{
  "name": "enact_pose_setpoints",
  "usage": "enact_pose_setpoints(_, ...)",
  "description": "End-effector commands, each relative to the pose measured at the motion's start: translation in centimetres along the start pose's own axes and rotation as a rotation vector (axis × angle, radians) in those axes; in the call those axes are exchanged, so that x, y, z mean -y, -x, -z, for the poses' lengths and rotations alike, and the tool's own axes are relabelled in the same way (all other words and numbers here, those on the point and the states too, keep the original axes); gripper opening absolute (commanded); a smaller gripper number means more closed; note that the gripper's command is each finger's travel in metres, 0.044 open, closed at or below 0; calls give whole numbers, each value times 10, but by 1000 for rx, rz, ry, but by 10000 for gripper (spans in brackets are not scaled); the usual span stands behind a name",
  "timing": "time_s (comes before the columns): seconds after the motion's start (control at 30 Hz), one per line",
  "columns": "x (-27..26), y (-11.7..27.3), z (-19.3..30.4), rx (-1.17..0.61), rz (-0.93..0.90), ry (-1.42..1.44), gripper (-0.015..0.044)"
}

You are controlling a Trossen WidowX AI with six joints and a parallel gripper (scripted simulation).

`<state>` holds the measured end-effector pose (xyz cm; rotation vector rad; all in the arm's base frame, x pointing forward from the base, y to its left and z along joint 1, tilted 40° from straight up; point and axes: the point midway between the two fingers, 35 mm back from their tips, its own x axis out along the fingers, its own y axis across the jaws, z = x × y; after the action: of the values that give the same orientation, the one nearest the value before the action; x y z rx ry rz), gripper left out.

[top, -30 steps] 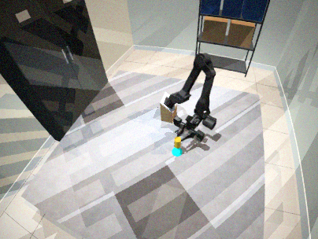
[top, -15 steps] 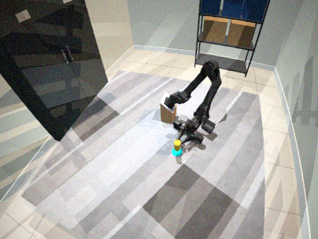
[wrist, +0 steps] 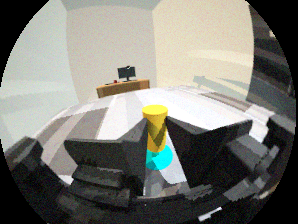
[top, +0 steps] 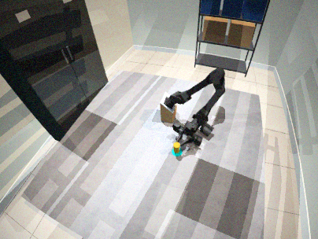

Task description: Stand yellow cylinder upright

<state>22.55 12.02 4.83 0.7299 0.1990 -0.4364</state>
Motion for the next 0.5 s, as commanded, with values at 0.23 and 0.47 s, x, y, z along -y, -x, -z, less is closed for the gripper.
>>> enact_pose_setpoints(0.23,0,4,20,-1,2,5,105)
enact_pose_setpoints(0.47,0,4,20,-1,2,5,105)
